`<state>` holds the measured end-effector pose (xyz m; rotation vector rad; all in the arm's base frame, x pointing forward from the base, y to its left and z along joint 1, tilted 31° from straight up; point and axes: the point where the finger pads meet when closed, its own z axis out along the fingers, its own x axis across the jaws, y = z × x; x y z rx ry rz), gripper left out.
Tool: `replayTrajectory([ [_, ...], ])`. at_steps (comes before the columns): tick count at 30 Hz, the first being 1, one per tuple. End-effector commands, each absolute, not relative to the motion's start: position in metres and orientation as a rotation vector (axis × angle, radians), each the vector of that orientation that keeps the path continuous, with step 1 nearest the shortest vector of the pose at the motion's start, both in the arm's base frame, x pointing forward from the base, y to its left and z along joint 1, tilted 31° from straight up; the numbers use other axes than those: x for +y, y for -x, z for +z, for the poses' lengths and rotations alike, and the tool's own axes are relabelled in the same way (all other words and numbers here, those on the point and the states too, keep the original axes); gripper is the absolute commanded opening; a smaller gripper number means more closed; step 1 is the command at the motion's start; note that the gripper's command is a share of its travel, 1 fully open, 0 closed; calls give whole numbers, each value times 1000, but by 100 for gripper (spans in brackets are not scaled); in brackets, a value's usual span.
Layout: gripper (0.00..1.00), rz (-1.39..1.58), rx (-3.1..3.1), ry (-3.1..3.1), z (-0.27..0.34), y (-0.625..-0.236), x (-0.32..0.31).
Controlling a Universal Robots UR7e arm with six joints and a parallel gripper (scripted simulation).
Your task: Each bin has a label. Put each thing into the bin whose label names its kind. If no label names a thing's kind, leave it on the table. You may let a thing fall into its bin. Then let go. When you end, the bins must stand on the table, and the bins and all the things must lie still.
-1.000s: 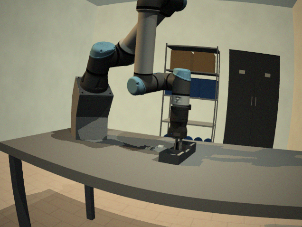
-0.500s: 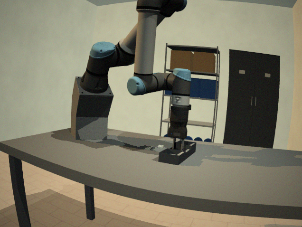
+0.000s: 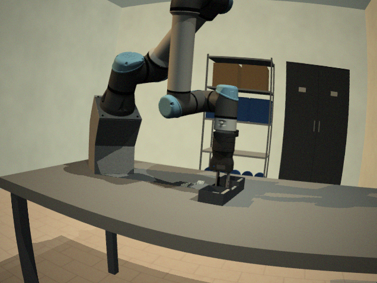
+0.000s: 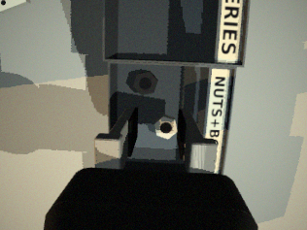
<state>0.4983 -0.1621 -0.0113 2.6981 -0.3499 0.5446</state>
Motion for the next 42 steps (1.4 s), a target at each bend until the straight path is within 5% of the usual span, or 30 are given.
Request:
replayTrajectory([
  [1, 64, 547, -349, -2697, -6, -497, -160],
  [34, 64, 547, -349, -2697, 24, -485, -146],
  [35, 100, 547, -349, -2697, 28, -484, -144],
  [42, 100, 547, -349, -2697, 45, -477, -136],
])
